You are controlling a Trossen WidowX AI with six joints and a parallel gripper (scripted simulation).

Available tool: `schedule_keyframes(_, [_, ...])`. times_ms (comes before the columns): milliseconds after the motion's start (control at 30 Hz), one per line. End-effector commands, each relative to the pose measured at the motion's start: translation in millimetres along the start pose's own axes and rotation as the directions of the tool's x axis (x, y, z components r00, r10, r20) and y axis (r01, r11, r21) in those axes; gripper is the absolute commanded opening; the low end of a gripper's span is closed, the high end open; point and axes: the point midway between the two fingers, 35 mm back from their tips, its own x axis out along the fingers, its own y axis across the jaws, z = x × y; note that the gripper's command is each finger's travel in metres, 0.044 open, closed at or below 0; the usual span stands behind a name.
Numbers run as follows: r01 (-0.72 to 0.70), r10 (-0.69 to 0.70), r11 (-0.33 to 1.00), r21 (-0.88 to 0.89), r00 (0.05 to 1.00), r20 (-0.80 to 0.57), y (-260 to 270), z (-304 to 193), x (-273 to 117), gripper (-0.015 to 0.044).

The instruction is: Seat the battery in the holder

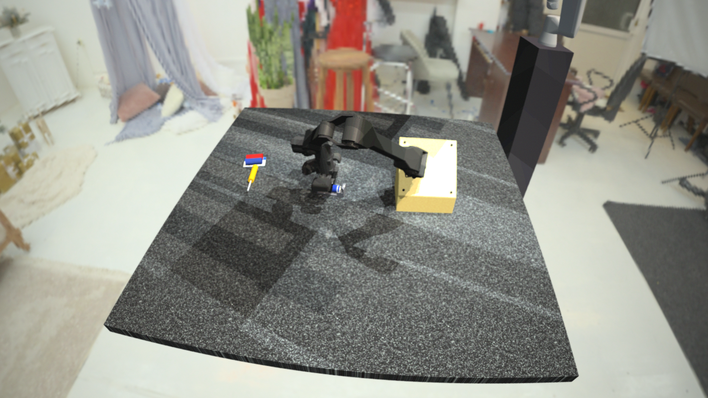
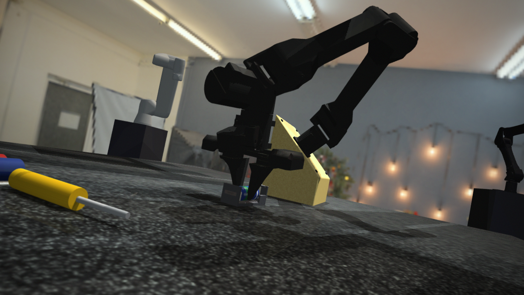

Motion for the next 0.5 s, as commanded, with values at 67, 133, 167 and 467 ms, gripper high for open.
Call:
schedule_keyframes(67, [0.0,0.0,1.0,-0.005,1.0,0.008,1.7,-3.4,0.6,0.0087])
schedule_keyframes(133, [0.0,0.0,1.0,-0.005,1.0,0.01,1.7,-4.5,0.8,0.0087])
schedule_keyframes(167, [0.0,0.0,1.0,-0.005,1.0,0.011,1.7,-5.0,0.9,0.0087])
schedule_keyframes(467, [-0.001,0.001,1.0,-0.005,1.0,0.022,1.8,-9.9,1.7,0.0087])
